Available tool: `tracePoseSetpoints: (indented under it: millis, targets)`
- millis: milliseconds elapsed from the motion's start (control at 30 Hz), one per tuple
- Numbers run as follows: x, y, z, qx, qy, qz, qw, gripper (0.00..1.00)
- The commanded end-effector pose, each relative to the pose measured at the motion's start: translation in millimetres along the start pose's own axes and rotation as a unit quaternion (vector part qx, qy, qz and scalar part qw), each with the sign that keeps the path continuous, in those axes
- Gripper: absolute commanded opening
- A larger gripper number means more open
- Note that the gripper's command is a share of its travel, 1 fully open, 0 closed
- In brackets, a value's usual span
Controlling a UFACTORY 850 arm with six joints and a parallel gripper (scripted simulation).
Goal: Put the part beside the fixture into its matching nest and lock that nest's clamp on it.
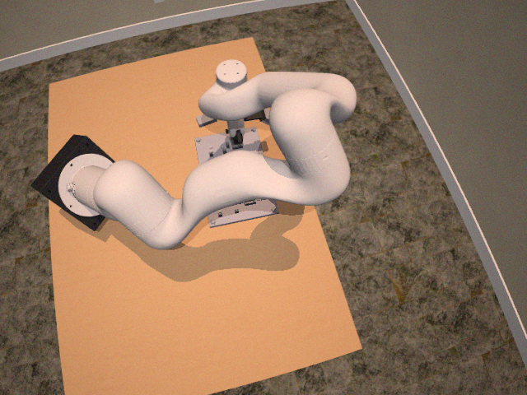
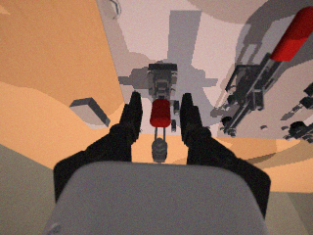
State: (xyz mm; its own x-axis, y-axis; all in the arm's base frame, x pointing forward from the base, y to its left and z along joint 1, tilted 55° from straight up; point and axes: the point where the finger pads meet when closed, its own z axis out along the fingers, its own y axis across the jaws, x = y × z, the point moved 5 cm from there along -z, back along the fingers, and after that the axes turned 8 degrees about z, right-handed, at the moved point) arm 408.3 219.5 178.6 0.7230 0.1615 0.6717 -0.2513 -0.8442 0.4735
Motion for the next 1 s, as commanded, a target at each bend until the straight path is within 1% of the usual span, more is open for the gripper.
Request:
tracePoseSetpoints:
  millis: [0,700,967]
  targets:
    - [0.5,-0.3,-0.4,0.0,0.001,0.0,1.0,0.47]
    - [0.5,-0.3,-1.1,0.0,0.001,0.0,1.0,0.47]
    - [0.5,-0.3,-16.5,0.0,0.001,0.0,1.0,0.47]
